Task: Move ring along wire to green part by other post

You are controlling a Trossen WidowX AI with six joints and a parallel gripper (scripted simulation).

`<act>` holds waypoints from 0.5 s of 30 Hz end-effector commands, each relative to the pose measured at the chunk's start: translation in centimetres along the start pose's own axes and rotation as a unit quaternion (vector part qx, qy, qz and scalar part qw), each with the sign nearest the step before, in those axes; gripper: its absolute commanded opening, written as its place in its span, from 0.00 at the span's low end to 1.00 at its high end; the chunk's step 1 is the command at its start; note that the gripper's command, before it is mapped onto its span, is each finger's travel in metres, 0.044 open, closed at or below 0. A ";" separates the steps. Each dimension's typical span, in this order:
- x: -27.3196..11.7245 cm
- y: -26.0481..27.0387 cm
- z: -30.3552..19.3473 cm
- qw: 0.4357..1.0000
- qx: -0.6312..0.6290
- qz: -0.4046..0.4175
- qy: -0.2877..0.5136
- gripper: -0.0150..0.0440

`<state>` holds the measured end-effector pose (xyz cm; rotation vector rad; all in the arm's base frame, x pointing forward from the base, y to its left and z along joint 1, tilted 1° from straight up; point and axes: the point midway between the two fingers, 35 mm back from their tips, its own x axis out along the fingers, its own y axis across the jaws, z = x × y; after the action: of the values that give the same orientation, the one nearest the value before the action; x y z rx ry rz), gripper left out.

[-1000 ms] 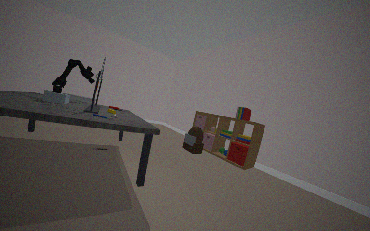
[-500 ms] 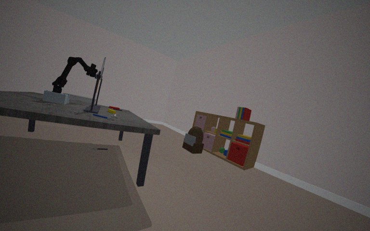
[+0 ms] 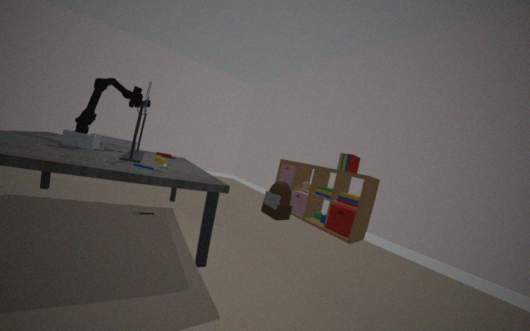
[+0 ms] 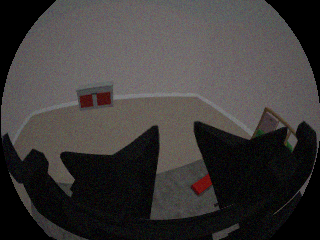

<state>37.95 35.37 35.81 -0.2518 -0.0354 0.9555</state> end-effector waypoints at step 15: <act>-7.8 -7.4 1.7 0.970 -0.228 -0.086 0.007 0.53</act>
<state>39.34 26.90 39.23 -0.6022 -0.2322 0.7932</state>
